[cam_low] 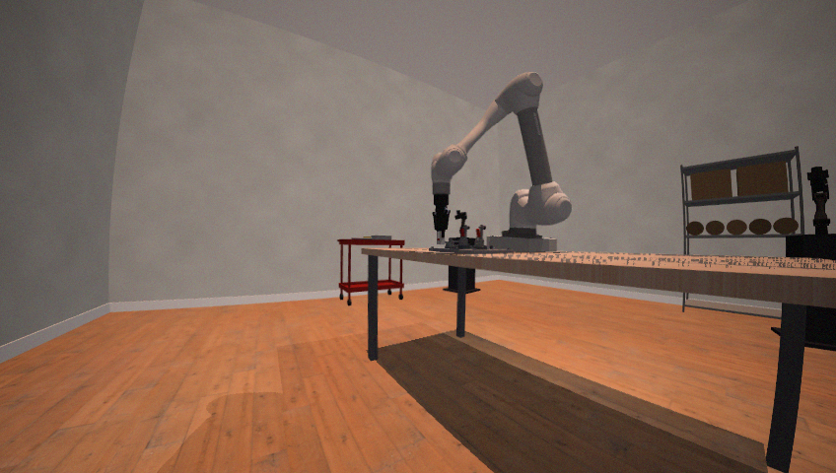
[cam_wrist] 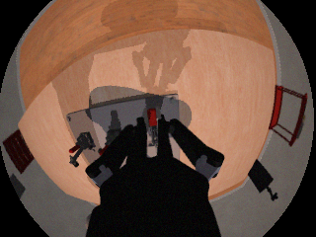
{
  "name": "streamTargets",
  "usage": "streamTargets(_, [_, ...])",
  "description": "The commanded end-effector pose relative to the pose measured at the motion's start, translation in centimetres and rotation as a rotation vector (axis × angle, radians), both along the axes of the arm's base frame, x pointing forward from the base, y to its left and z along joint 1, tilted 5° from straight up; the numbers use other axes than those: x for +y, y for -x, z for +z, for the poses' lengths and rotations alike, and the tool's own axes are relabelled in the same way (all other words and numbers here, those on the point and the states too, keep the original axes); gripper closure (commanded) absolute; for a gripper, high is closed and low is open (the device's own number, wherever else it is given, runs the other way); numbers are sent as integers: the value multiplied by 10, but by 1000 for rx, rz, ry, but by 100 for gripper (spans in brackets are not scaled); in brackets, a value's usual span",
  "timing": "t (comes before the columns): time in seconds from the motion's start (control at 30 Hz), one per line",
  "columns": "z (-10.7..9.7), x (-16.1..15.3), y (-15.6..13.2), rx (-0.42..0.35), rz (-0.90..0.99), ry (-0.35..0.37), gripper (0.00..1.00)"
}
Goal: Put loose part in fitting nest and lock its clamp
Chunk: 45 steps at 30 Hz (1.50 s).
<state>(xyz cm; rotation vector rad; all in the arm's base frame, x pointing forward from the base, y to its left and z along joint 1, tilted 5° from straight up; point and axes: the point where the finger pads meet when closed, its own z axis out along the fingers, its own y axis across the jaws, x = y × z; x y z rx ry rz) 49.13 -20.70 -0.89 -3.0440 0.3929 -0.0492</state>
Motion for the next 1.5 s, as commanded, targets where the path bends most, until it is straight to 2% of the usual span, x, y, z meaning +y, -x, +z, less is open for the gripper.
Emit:
streamTargets(0.0, [-1, 0, 0, 1, 0, -1, 90])
streamTargets(1.47, [-5, 0, -2, 1, 0, -1, 90])
